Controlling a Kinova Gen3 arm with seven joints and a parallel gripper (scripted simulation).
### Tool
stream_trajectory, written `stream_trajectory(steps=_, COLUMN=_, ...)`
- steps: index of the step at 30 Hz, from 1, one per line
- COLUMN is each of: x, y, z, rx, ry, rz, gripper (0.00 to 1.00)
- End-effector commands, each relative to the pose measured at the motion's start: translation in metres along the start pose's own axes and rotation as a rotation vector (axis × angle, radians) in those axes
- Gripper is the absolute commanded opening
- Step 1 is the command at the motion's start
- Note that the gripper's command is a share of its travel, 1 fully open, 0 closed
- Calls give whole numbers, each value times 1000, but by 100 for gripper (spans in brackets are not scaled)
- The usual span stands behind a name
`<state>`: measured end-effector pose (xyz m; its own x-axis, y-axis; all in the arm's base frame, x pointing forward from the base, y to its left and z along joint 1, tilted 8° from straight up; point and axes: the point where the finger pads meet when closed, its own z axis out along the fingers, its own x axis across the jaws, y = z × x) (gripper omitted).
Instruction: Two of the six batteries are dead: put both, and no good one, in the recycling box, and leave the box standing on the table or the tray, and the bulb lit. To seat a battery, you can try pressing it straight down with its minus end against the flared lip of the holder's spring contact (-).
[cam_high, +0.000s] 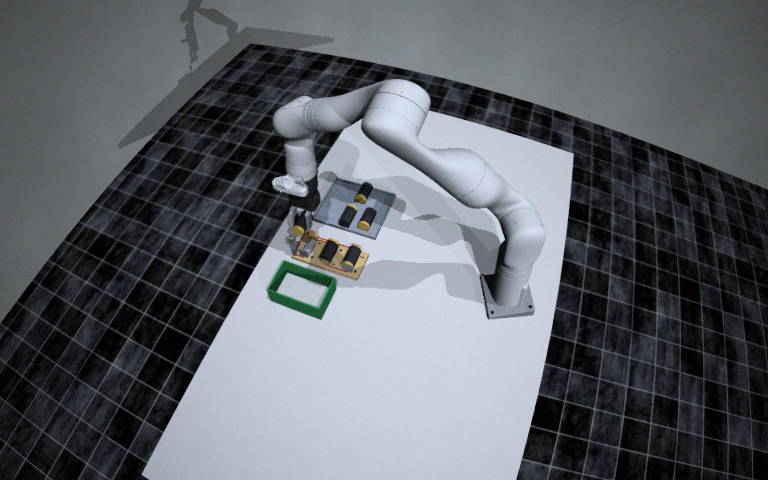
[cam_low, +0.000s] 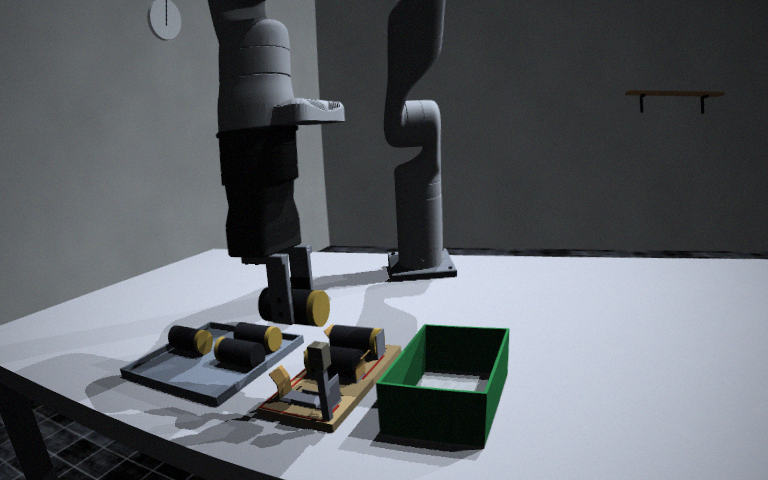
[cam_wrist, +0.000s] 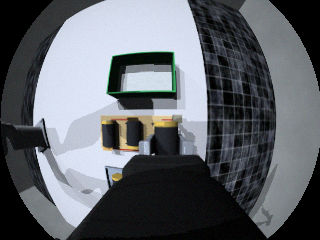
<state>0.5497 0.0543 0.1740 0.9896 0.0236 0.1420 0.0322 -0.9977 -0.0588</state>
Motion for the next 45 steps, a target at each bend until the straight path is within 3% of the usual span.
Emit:
stream_trajectory(steps=1, x=-6, y=4, z=27, rx=-7, ry=-22, rz=6, gripper=57)
stream_trajectory(steps=8, x=-7, y=4, z=44, rx=-7, ry=-22, rz=6, gripper=57)
stream_trajectory(steps=45, x=-7, y=4, z=44, rx=-7, ry=-22, rz=6, gripper=57)
